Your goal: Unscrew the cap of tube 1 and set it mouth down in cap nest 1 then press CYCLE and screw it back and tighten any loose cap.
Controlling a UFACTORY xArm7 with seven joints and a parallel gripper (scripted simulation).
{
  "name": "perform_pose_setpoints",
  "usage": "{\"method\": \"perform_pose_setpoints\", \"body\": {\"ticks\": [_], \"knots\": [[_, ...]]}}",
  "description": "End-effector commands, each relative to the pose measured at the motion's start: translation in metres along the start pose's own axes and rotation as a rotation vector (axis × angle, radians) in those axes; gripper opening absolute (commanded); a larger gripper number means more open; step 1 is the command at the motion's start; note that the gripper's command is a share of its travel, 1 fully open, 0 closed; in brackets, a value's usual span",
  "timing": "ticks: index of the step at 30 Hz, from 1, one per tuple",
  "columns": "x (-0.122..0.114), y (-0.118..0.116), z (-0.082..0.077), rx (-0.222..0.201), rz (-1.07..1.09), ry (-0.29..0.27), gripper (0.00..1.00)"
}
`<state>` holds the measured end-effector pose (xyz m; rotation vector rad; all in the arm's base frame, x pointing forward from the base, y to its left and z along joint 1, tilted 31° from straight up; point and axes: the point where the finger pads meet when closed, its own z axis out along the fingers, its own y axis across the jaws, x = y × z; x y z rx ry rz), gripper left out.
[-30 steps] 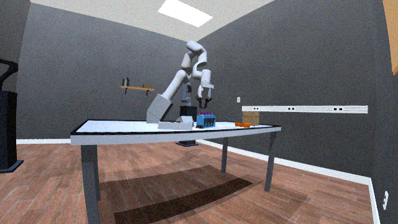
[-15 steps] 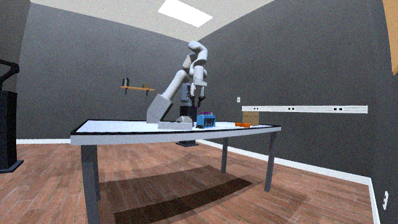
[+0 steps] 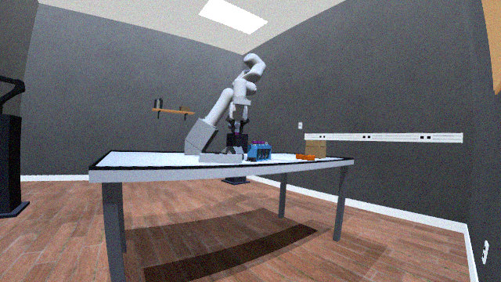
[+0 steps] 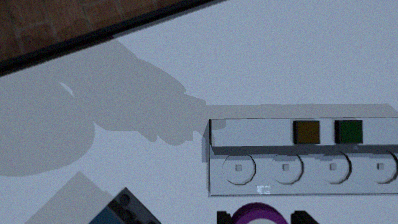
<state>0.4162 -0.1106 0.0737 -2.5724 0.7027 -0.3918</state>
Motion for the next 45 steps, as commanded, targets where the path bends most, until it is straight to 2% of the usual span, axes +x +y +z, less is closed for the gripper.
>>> {"method": "perform_pose_setpoints", "body": {"ticks": [1, 8, 10, 12, 27, 29, 37, 45], "knots": [[0.012, 0.013, 0.003, 0.020, 0.000, -0.005, 0.00], [0.012, 0.013, 0.003, 0.020, 0.000, -0.005, 0.00], [0.012, 0.013, 0.013, 0.020, 0.000, -0.005, 0.00], [0.012, 0.013, 0.013, 0.020, 0.000, -0.005, 0.00], [0.011, 0.012, 0.087, 0.020, 0.000, -0.005, 0.00], [0.011, 0.012, 0.087, 0.020, 0.000, -0.005, 0.00], [0.012, 0.011, 0.127, 0.020, 0.000, -0.005, 0.00], [0.012, 0.011, 0.130, 0.020, 0.000, -0.005, 0.00]]}}
